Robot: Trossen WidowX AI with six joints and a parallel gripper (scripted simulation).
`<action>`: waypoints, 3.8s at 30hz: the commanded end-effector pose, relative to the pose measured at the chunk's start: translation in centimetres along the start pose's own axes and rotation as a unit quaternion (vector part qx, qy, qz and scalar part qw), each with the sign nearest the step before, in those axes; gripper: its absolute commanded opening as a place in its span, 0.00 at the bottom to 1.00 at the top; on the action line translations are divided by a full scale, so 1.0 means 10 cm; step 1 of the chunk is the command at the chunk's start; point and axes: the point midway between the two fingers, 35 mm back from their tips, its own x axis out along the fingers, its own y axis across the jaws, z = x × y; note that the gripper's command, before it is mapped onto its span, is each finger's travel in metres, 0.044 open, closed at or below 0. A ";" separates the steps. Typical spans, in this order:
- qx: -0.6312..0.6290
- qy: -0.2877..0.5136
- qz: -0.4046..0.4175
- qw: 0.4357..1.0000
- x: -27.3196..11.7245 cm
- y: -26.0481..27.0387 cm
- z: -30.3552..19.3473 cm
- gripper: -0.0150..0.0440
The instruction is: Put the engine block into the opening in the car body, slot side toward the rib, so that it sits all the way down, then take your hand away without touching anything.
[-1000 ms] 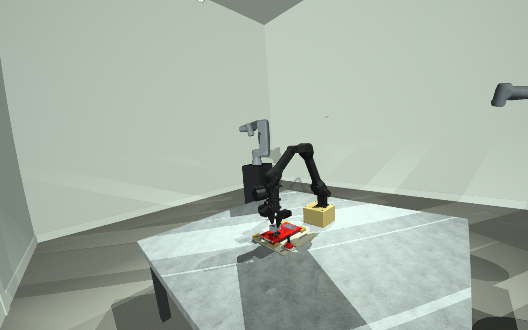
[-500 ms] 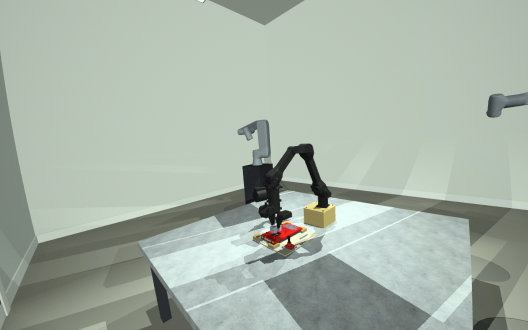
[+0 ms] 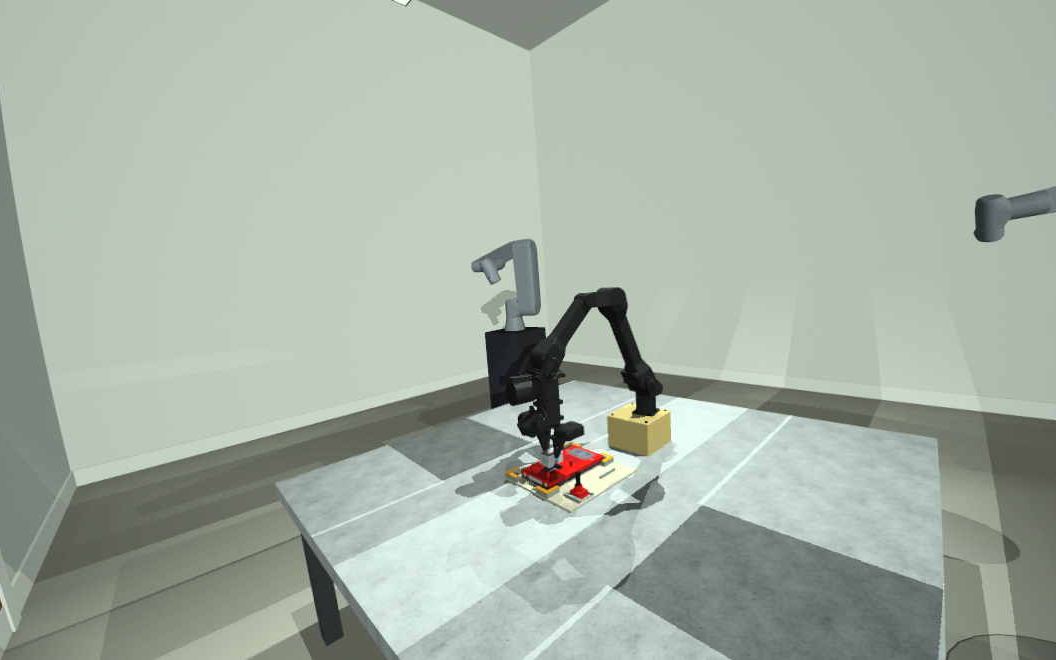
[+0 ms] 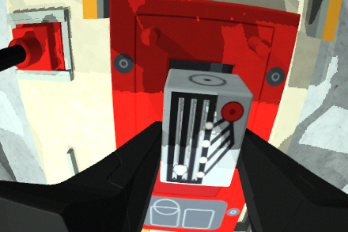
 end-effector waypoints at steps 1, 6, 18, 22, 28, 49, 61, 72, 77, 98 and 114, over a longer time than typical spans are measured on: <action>-0.004 -0.001 0.003 1.000 0.01 0.01 0.00 0.52; -0.002 -0.001 0.003 1.000 0.02 0.01 0.00 0.52; 0.001 -0.001 0.003 1.000 0.04 0.01 0.00 0.52; 0.002 -0.001 0.003 1.000 0.05 0.01 0.00 0.52; 0.004 -0.001 0.003 1.000 0.06 0.01 0.00 0.52; 0.003 -0.001 0.003 1.000 0.10 0.01 0.00 0.52; 0.002 -0.001 0.003 1.000 0.12 0.01 0.00 0.52; 0.001 -0.001 0.003 1.000 0.14 0.01 0.00 0.52; 0.001 -0.001 0.003 1.000 0.15 0.01 0.00 0.52; 0.001 0.000 0.000 1.000 0.17 0.00 0.00 0.70; 0.001 0.000 0.000 1.000 0.17 0.00 0.00 1.00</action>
